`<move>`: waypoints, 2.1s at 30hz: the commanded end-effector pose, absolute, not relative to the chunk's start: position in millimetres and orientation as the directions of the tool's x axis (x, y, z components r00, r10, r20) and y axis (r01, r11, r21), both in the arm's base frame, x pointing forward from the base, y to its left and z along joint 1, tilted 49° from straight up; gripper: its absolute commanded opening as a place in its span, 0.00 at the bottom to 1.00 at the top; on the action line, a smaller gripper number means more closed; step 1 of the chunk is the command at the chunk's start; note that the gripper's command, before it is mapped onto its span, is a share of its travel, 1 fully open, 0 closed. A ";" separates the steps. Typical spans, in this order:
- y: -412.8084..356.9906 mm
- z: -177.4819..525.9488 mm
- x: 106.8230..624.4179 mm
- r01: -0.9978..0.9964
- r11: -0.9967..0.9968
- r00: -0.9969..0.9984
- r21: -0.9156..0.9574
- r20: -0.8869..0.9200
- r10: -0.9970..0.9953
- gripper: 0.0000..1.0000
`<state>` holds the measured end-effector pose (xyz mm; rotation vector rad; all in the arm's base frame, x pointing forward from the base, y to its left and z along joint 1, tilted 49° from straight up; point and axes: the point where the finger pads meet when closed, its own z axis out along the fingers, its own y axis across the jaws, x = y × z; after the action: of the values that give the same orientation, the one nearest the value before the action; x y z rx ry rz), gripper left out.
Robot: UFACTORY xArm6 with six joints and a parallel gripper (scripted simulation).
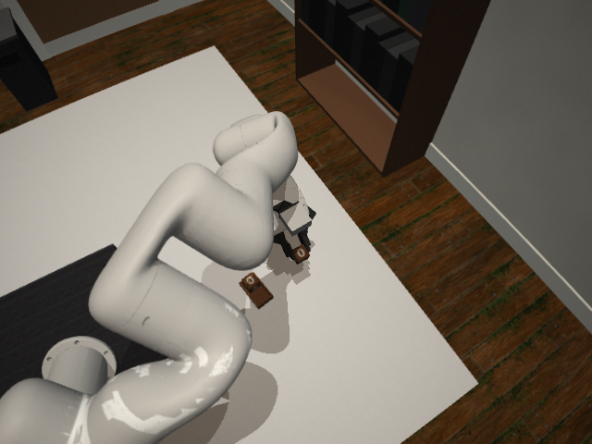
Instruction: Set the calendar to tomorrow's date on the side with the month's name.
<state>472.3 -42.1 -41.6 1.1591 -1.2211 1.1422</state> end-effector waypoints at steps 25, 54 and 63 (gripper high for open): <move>-43.9 -33.0 473.8 -0.998 0.063 -0.008 0.025 0.881 -0.474 0.27; -48.4 -26.1 472.2 -0.998 0.064 -0.028 0.030 0.651 -0.758 0.27; -50.4 -23.1 473.4 -0.998 0.062 -0.043 0.022 0.485 -0.874 0.27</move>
<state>472.4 -50.6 -24.3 1.8085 -1.9227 0.5338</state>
